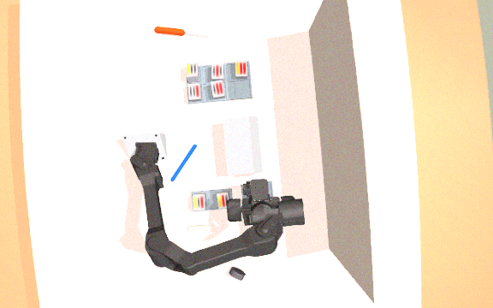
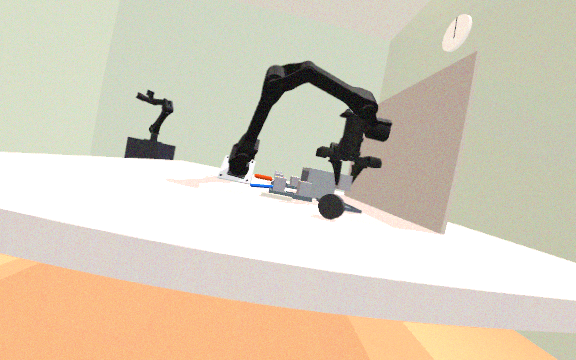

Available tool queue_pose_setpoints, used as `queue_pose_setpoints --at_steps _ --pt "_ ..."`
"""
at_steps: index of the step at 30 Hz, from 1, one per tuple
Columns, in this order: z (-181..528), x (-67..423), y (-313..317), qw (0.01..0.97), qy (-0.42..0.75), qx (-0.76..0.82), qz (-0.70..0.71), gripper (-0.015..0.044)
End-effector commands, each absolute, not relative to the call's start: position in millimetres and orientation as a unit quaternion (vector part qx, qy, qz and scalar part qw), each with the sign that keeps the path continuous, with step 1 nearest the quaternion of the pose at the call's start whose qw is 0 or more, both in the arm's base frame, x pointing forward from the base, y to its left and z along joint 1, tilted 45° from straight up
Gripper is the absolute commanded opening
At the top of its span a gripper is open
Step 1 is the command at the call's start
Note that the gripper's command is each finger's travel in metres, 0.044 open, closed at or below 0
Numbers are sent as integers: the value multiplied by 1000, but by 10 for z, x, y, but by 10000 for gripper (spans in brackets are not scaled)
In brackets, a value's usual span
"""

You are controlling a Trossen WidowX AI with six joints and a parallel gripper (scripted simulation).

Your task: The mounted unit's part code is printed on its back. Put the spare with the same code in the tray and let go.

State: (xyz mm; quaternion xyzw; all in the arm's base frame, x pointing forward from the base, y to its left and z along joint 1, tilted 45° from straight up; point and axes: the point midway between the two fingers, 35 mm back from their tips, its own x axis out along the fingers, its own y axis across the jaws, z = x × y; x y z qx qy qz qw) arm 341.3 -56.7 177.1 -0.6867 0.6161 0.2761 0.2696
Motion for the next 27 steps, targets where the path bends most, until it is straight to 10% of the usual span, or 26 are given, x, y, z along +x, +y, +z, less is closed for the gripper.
queue_pose_setpoints --at_steps 1,27 --pt "1751 3412 -599 268 616 -687 276 0" --pt "1620 3417 -736 269 616 -687 276 0"
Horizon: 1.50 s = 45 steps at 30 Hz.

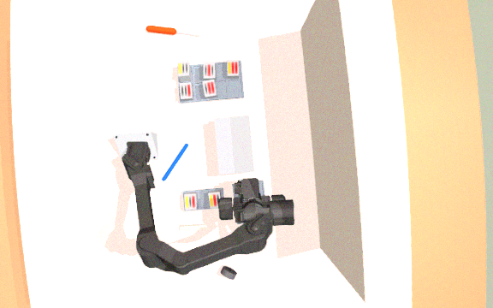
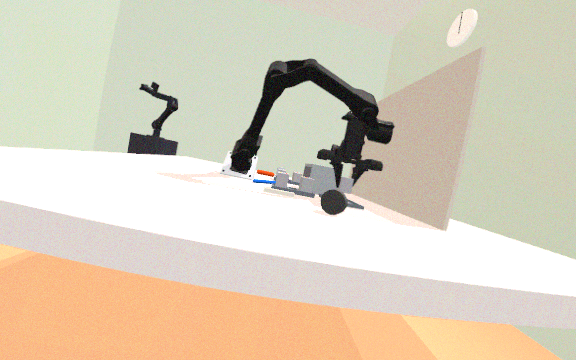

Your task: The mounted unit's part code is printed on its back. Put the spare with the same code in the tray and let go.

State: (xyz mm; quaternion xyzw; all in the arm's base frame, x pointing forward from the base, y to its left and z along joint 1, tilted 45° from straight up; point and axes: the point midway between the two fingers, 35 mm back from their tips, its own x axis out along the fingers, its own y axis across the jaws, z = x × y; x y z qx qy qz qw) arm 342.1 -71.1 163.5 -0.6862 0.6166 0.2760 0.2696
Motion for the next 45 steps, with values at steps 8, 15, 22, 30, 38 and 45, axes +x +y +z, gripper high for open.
queue_pose_setpoints --at_steps 8,15,22,30,38,45 --pt "1580 3416 -779 269 616 -687 276 0" --pt "1545 3414 -817 268 617 -687 276 0" --pt "1510 3411 -854 268 617 -686 276 0" --pt "1517 3416 -841 269 617 -686 276 158" --pt "1517 3416 -841 269 617 -686 276 368" --pt "1668 3423 -682 269 612 -691 276 440"
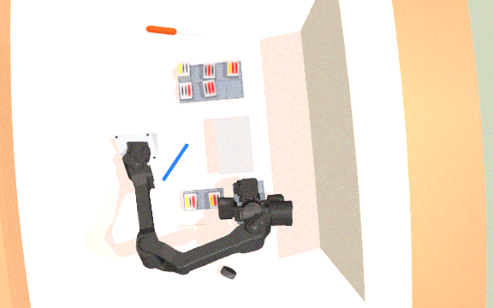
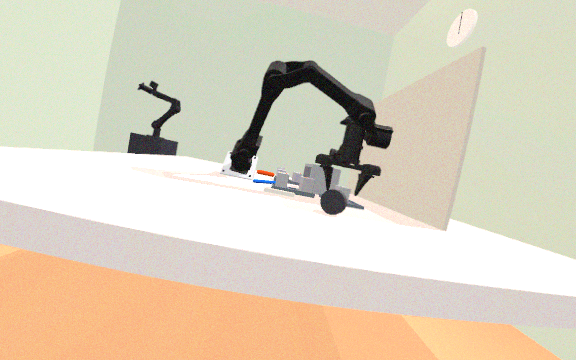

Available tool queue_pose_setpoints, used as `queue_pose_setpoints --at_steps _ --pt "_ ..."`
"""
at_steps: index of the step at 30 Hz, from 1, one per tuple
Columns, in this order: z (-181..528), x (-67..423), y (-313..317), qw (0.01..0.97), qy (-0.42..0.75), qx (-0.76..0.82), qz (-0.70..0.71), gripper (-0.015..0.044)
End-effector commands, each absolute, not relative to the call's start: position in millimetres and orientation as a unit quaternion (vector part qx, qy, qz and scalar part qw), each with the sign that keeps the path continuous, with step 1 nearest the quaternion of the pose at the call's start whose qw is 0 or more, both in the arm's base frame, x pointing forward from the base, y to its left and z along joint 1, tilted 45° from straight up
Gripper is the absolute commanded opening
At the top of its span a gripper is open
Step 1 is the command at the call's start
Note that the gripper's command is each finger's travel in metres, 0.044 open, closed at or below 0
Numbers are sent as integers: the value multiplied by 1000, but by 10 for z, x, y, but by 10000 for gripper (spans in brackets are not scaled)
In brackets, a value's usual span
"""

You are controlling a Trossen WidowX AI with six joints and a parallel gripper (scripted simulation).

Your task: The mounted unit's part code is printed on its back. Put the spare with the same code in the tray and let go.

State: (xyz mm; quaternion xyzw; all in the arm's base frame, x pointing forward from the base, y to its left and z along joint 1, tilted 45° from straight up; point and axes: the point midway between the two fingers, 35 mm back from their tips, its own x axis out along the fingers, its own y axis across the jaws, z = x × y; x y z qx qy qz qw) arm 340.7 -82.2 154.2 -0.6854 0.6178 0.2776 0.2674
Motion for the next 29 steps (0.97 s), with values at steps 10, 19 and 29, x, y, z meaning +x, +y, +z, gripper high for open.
queue_pose_setpoints --at_steps 10,19,29 --pt "2266 3296 -104 268 591 -709 278 440" --pt "2227 3317 -130 267 589 -710 278 440" --pt "2227 3317 -130 267 589 -710 278 440"
